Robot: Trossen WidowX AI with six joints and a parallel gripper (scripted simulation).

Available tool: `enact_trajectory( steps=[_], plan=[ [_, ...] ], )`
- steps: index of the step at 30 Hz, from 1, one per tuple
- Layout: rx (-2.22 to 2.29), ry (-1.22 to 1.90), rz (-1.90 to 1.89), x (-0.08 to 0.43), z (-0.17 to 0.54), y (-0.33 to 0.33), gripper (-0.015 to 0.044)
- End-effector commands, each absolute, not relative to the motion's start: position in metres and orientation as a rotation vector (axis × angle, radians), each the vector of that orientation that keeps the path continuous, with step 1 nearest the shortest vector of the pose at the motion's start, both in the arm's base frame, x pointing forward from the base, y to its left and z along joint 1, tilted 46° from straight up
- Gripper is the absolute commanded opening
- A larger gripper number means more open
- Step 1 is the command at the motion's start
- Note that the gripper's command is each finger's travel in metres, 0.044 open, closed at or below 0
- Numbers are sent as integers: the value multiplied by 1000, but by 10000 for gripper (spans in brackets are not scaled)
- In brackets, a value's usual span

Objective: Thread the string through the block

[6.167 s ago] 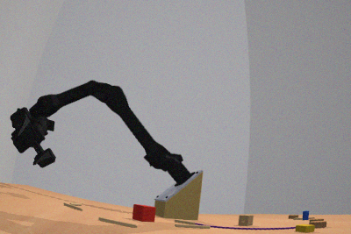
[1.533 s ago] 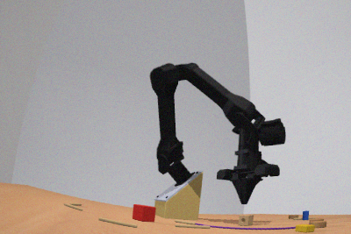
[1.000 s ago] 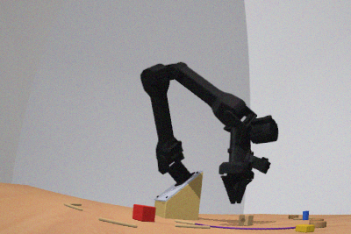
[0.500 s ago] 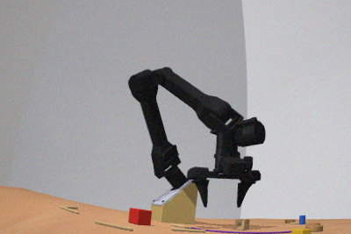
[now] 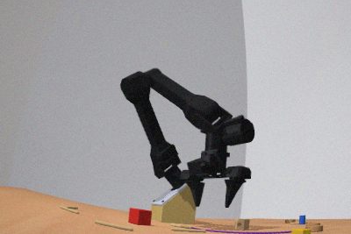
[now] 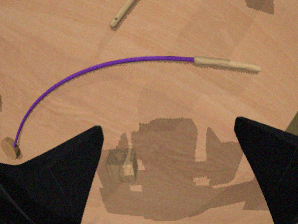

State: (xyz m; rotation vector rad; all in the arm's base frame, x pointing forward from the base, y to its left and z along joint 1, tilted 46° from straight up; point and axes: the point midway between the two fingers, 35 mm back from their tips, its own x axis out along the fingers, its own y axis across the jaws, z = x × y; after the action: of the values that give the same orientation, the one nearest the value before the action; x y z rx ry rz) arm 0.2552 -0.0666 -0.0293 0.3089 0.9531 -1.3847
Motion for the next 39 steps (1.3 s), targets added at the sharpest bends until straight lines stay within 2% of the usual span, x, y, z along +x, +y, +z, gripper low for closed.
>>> enact_trajectory(
  steps=[1, 13, 31, 39],
  plan=[
    [984, 228, -1748, 243, -8, -86, 440],
    [1481, -446, -1861, 234, 3, -98, 440],
    [1486, -455, -1861, 233, 3, -98, 440],
    [1486, -455, -1861, 233, 3, -98, 230]
  ],
)
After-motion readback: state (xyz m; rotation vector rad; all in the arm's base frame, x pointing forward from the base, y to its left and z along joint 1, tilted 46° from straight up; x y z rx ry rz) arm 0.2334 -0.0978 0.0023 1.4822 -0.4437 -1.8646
